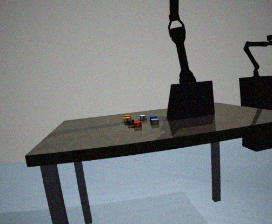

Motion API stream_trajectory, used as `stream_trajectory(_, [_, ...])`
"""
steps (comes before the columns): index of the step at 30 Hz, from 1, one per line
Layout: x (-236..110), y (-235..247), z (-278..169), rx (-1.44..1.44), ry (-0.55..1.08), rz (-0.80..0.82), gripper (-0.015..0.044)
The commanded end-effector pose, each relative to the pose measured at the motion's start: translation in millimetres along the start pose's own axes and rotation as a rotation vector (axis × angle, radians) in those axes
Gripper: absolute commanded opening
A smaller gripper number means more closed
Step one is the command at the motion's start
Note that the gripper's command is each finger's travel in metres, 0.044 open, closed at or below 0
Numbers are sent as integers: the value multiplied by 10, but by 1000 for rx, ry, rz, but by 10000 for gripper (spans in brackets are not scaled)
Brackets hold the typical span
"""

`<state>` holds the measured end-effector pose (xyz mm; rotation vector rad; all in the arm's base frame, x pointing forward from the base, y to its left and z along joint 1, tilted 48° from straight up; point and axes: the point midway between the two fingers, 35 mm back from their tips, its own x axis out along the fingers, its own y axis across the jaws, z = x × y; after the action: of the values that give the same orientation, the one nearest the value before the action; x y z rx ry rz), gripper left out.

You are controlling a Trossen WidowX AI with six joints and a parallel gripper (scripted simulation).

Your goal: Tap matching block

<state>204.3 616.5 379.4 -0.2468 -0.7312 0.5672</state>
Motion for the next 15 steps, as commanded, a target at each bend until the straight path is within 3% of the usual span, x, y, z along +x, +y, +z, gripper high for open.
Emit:
stream_trajectory(1, [14,-10,-50,-3,14,6,400])
stream_trajectory(4, [127,-215,-768,-31,227,72,400])
stream_trajectory(8, [112,-394,-1205,-44,364,95,400])
stream_trajectory(15, [-247,-1056,-2303,-65,759,95,400])
